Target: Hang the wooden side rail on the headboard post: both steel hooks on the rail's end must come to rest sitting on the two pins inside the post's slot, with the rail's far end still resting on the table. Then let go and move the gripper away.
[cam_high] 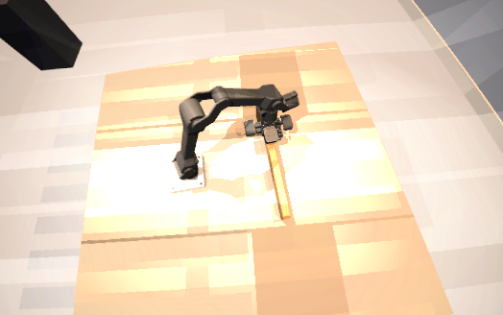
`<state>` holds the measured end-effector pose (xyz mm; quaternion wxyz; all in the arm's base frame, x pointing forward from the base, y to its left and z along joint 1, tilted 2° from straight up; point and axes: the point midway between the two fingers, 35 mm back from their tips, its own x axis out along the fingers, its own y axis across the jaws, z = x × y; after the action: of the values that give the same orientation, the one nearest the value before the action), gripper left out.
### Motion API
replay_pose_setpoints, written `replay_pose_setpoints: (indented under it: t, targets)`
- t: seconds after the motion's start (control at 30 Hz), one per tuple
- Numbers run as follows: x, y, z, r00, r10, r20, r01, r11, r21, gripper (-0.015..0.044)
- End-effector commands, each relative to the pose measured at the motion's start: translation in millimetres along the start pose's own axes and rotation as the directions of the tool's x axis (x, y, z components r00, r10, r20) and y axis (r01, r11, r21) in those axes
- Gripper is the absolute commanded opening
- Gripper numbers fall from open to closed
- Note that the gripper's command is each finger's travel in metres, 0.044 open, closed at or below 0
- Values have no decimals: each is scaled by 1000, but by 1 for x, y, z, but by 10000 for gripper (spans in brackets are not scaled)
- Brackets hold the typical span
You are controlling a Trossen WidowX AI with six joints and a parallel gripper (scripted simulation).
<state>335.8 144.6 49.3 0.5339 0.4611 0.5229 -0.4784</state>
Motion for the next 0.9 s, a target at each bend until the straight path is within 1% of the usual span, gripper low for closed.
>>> replay_pose_setpoints:
  t: [0.0,0.87]
  targets:
    - [-2,0,-2,1000,6,-6,-6,1000,5,0]
    - [-4,2,-4,1000,6,-6,-6,1000,5,0]
